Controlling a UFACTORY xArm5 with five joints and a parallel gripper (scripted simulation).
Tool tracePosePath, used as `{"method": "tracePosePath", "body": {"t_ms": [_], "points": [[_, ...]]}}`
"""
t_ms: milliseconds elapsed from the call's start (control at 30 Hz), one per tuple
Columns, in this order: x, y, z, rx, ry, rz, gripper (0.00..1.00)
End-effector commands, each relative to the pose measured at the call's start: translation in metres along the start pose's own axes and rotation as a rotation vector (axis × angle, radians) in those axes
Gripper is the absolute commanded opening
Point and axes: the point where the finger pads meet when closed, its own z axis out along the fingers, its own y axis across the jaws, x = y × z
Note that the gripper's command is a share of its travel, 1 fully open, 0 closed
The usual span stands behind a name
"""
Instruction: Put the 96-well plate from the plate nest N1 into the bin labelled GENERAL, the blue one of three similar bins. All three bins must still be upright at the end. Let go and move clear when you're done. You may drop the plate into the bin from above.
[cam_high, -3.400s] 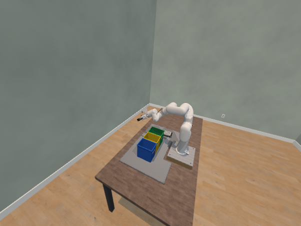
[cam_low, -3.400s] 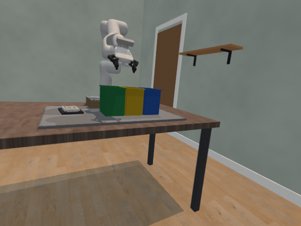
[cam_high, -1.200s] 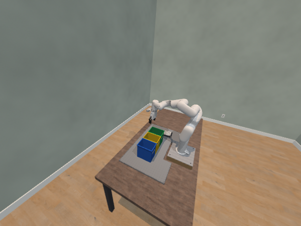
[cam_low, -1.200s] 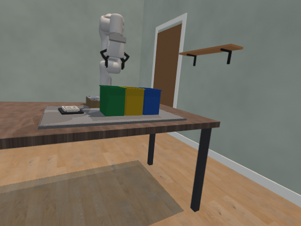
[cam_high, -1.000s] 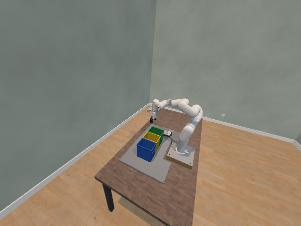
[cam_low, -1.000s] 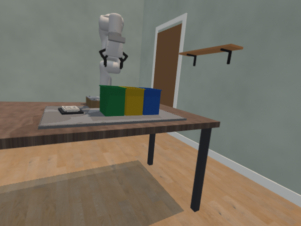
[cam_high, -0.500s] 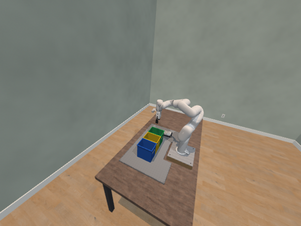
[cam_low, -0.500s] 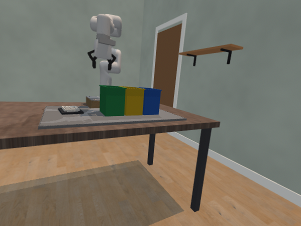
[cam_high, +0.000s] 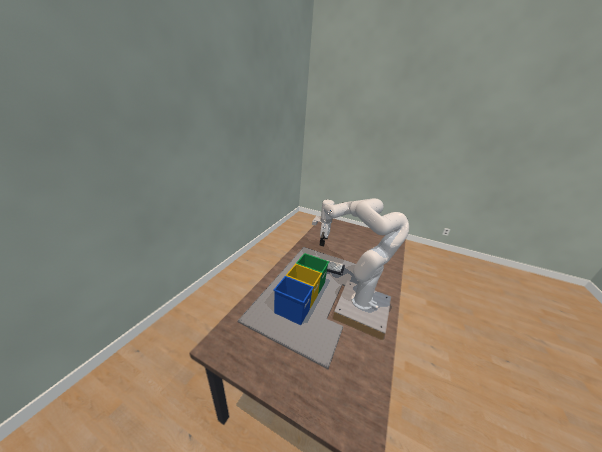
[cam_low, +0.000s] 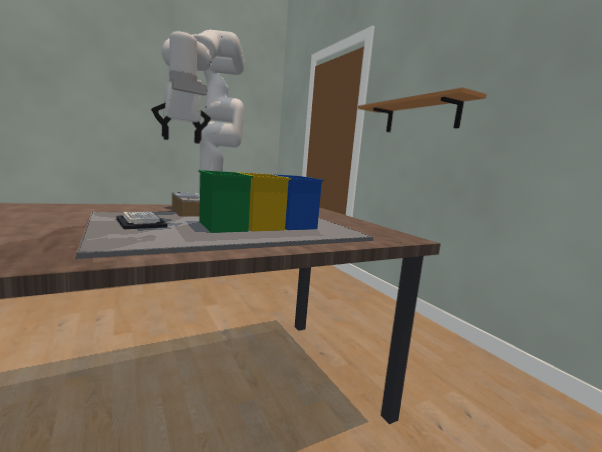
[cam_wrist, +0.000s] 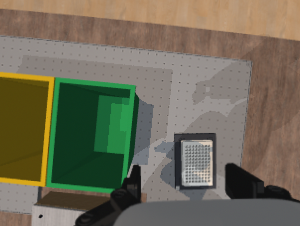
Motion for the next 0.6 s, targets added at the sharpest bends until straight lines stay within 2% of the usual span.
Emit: {"method": "tracePosePath", "body": {"t_ms": [0, 467, 567], "points": [[-0.005, 0.009, 0.001, -0.002, 0.004, -0.002, 1.00], [-0.048, 0.063, 0.016, 0.002, 0.005, -0.002, 1.00], [-0.051, 0.066, 0.017, 0.003, 0.005, -0.002, 1.00]]}}
